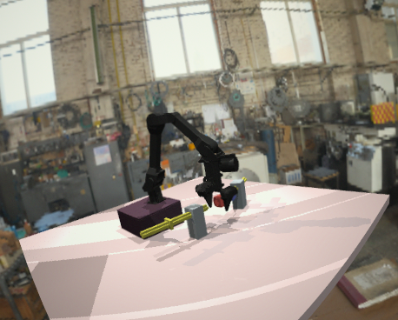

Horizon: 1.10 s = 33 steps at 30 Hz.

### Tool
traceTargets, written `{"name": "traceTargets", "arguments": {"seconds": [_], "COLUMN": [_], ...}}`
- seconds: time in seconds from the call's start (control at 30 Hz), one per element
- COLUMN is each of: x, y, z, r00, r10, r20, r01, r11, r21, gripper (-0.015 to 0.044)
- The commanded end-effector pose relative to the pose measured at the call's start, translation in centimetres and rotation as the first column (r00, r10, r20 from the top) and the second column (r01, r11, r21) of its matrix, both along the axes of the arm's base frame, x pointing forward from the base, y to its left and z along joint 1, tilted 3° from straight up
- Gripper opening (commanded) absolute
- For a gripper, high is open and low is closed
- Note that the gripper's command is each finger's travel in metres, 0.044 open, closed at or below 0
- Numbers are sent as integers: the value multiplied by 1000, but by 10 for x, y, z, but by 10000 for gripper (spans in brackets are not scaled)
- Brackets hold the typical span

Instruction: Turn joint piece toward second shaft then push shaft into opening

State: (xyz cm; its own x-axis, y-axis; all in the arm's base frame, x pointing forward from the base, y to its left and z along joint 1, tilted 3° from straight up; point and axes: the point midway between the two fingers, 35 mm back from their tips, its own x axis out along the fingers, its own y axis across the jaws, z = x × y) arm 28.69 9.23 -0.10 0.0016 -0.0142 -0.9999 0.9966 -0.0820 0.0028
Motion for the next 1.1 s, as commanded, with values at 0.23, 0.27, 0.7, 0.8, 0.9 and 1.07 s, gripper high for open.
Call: {"name": "traceTargets", "arguments": {"seconds": [0.23, 0.27, 0.7, 0.8, 0.9, 1.07], "x": [2, 3, 9, 10, 11, 11], "y": [1, 1, 5, 6, 7, 8], "z": [22, 23, 61, 70, 79, 94], "r00": [1000, 1000, 892, 842, 783, 668], "r10": [6, 23, 451, 540, 622, 744], "r20": [17, 17, 20, 18, 15, 7], "r01": [-7, -24, -452, -540, -622, -744], "r11": [998, 998, 892, 842, 783, 668], "r21": [54, 53, 22, 16, 10, 2], "gripper": [440, 440, 440, 440, 440, 440]}}
